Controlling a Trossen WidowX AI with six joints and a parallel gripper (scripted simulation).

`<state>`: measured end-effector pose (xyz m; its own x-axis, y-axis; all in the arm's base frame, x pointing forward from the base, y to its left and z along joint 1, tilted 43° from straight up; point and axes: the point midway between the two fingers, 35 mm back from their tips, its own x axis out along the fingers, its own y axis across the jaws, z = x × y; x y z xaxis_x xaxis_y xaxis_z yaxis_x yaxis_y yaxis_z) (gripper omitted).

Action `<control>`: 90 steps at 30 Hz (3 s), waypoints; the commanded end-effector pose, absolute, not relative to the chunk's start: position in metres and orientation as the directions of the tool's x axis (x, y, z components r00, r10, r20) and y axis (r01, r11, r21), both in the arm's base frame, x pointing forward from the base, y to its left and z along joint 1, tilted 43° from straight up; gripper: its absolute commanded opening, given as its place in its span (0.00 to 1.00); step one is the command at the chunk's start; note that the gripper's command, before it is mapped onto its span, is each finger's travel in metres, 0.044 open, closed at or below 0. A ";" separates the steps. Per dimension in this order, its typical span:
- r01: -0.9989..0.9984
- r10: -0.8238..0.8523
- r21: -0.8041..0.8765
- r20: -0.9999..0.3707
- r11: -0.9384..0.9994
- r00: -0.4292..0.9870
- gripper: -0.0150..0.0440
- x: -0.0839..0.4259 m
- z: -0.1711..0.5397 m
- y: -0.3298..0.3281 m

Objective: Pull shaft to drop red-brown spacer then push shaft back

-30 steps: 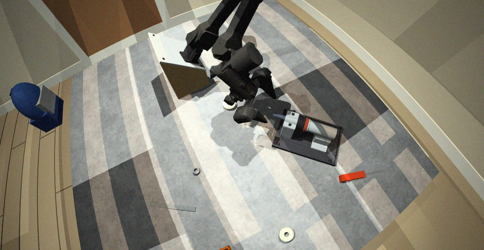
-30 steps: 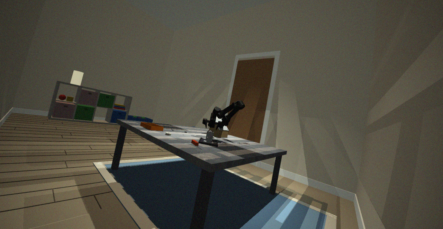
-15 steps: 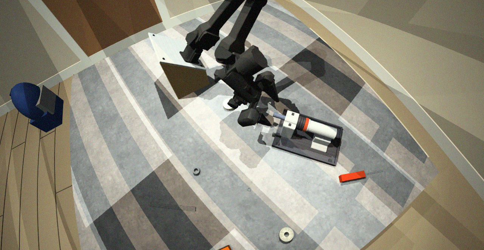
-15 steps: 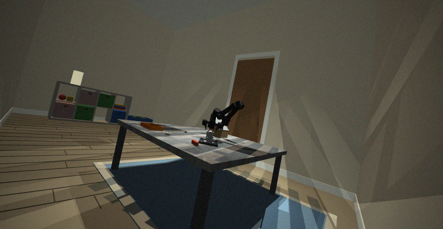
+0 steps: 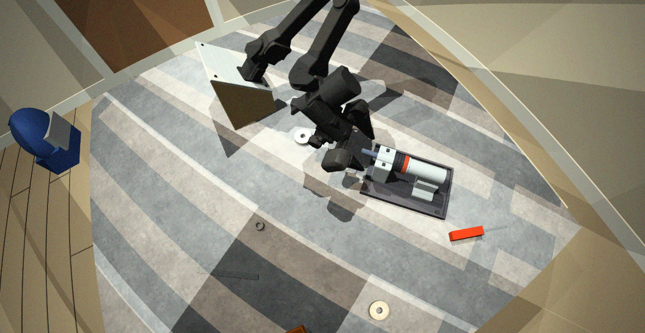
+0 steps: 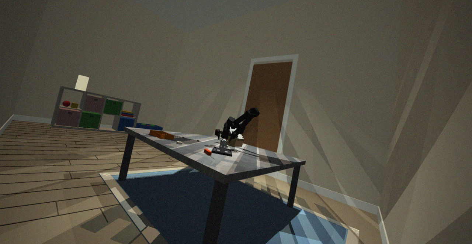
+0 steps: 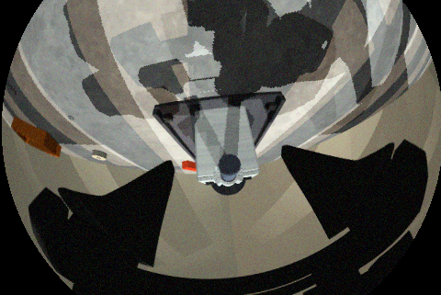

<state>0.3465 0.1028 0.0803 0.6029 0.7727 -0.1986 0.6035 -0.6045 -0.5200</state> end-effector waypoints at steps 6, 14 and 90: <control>0.596 0.771 -0.528 -0.202 -0.605 0.604 1.00 0.349 0.077 0.105; 0.596 0.771 -0.528 -0.202 -0.605 0.604 1.00 0.349 0.077 0.105; 0.596 0.771 -0.528 -0.201 -0.605 0.604 0.25 0.356 0.074 0.118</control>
